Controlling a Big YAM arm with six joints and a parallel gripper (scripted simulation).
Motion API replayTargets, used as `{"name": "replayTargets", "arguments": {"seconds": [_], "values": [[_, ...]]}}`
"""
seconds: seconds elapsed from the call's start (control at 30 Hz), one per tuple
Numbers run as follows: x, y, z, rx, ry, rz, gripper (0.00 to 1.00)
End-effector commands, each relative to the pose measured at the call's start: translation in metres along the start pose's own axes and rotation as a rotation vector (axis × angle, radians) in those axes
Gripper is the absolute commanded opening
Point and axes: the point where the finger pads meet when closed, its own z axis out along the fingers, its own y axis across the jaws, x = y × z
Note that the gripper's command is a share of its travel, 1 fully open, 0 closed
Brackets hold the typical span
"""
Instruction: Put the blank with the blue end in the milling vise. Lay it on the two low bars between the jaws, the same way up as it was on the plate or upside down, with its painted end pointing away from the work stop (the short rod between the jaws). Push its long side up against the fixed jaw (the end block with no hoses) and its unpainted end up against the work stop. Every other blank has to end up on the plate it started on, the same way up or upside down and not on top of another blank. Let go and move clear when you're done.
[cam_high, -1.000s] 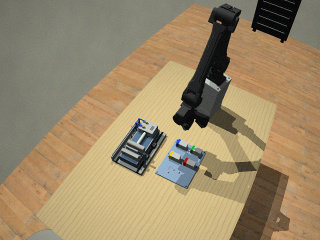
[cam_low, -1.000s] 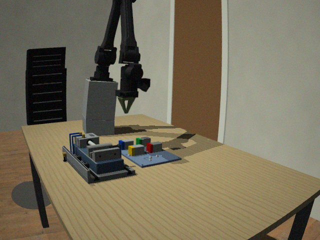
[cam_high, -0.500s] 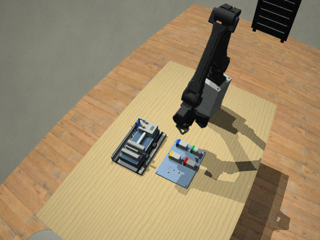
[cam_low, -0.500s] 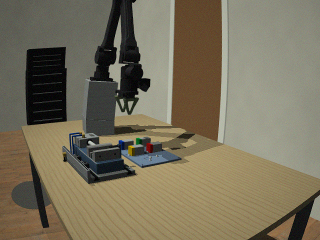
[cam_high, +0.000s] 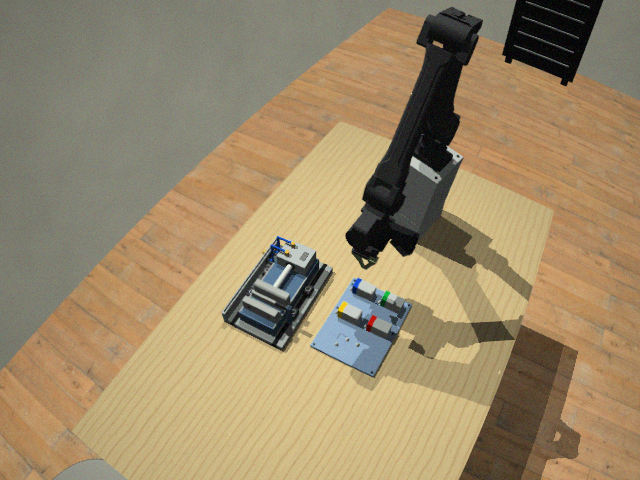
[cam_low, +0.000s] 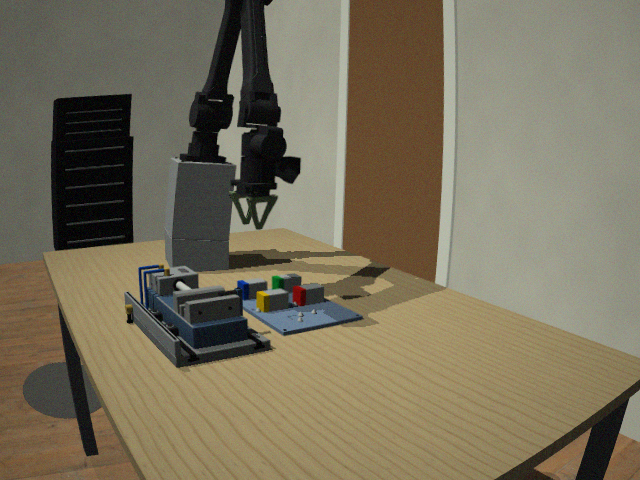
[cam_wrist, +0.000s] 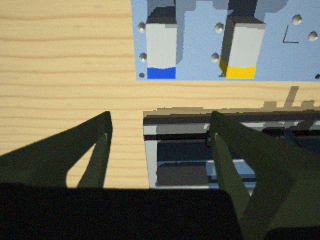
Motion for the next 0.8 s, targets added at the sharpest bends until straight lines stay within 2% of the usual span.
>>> {"name": "replayTargets", "arguments": {"seconds": [0.0,0.53,0.77], "values": [[-0.0008,-0.0113,-0.0015,0.014,0.000,-0.014,0.64],[-0.0008,-0.0112,-0.0012,0.014,0.000,-0.014,0.64],[-0.0017,-0.0123,0.0047,0.019,0.000,-0.015,0.64]]}}
